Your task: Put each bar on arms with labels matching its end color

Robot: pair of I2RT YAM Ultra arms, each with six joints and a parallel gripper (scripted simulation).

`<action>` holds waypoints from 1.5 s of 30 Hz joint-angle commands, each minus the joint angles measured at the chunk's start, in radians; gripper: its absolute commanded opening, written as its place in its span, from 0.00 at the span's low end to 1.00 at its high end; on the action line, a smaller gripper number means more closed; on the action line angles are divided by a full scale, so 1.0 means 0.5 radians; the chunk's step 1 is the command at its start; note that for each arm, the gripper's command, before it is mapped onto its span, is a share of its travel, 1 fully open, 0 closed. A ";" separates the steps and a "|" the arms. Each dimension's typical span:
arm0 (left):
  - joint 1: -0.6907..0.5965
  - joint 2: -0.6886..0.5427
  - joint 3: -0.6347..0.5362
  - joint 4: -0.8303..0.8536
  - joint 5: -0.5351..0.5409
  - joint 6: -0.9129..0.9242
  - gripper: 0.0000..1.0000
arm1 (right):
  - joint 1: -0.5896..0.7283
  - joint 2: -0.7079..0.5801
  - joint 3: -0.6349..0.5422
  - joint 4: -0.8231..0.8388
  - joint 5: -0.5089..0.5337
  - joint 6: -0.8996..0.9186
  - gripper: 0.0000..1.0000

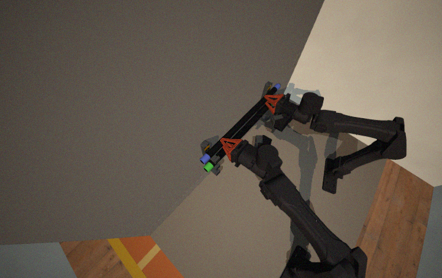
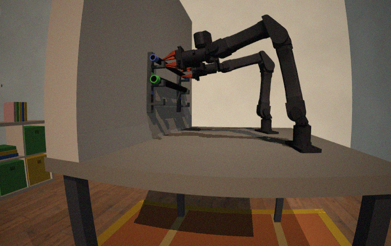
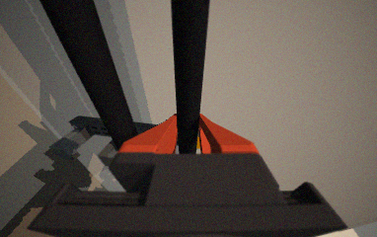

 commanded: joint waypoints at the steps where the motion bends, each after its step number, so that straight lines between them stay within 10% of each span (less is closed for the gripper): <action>1: 0.009 -0.054 0.120 0.132 0.012 0.083 0.00 | -0.022 -0.063 0.123 0.118 -0.005 -0.054 0.00; 45: -0.031 -0.174 0.071 0.053 -0.027 0.078 0.00 | 0.010 -0.194 0.098 0.008 0.027 -0.049 0.00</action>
